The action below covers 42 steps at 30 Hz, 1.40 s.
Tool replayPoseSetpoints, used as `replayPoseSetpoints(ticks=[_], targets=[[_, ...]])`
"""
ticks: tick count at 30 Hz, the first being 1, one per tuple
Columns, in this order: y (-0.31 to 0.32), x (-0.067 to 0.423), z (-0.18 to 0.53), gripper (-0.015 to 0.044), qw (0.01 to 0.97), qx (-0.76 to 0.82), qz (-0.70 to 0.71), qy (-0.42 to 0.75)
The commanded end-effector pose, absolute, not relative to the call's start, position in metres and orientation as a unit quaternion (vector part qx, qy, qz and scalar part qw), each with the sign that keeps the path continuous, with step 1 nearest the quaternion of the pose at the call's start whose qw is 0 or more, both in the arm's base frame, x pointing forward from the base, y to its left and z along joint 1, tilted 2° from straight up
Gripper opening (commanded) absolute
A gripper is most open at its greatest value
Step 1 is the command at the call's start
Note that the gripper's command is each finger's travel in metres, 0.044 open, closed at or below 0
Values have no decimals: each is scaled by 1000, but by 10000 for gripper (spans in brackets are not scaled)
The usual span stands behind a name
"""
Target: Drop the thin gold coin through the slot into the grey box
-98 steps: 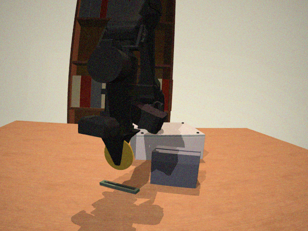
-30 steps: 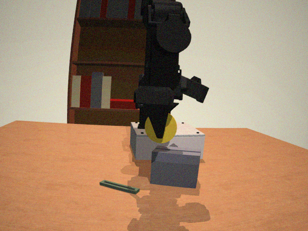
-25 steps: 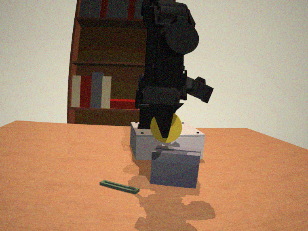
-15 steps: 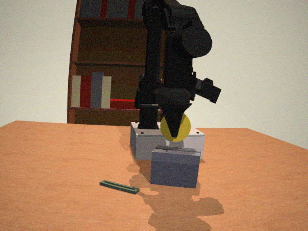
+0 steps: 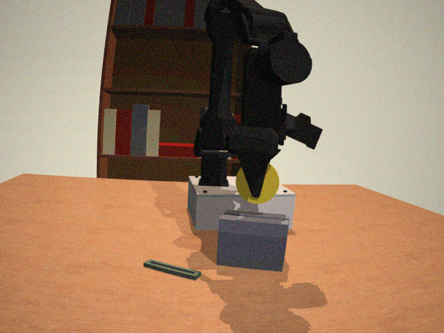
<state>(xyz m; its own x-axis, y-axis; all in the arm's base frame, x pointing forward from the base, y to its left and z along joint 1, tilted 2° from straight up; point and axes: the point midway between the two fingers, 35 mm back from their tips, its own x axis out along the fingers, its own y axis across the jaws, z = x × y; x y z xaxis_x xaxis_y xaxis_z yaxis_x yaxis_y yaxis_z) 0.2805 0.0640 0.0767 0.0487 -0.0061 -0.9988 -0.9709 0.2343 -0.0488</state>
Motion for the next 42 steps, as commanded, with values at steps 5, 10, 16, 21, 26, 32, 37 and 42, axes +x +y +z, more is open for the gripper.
replayPoseSetpoints(ticks=[5, 10, 16, 21, 26, 32, 37, 42], targets=[[65, 279, 76, 0, 567, -450, 427, 542], [67, 276, 75, 0, 568, -449, 426, 543], [67, 276, 75, 0, 568, -449, 425, 543], [67, 277, 76, 0, 568, -450, 425, 542], [67, 277, 76, 0, 568, -450, 425, 542], [67, 277, 72, 0, 568, -450, 425, 542], [66, 276, 70, 0, 568, -450, 425, 542], [66, 276, 68, 0, 568, -450, 425, 542]])
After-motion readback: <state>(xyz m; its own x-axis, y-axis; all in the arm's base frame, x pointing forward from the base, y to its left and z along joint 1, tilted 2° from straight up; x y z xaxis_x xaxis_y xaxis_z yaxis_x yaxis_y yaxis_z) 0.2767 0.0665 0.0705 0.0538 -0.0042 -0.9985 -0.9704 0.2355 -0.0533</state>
